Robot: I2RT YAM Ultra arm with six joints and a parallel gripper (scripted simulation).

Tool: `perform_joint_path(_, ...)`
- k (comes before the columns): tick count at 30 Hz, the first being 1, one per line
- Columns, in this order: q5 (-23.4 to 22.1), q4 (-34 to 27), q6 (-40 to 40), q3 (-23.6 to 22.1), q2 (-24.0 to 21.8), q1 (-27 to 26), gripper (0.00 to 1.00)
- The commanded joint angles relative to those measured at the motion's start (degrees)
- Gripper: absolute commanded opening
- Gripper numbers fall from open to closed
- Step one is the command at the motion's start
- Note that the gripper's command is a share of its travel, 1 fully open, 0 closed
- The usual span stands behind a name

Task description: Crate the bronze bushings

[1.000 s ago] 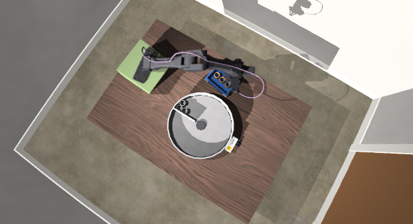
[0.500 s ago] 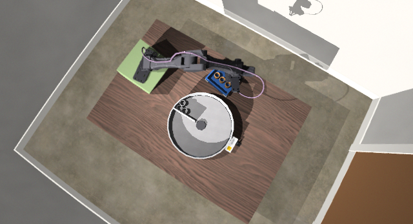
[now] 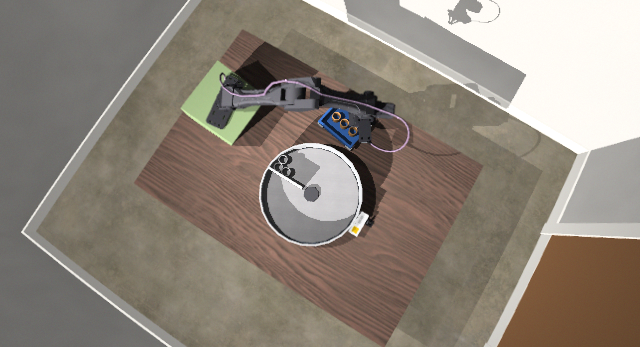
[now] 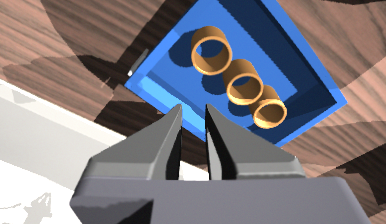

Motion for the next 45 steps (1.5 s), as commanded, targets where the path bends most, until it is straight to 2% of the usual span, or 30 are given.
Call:
perform_joint_path(1, 1.2, -0.7, 0.5, 1.5, -2.3, 1.0, 0.16)
perform_joint_path(23, 1.2, -0.7, 0.5, 1.5, -2.3, 1.0, 0.16)
perform_joint_path(24, 1.2, -0.8, 0.5, 1.5, -2.4, 1.0, 1.0)
perform_joint_path(29, 1.3, -3.3, 1.0, 2.0, -4.4, 1.4, 1.0)
perform_joint_path(35, 1.8, -13.3, 2.5, 6.7, -10.0, 3.1, 1.0)
perform_joint_path(38, 2.0, -15.9, 2.7, 9.4, -9.5, 3.4, 1.0)
perform_joint_path(39, 2.1, -16.4, 2.7, 10.0, -7.4, 3.4, 1.0)
perform_joint_path(40, 2.1, -16.7, 2.8, 10.4, -7.2, 3.4, 1.0)
perform_joint_path(45, 2.1, -17.3, 2.8, 11.2, -6.8, 3.1, 1.0)
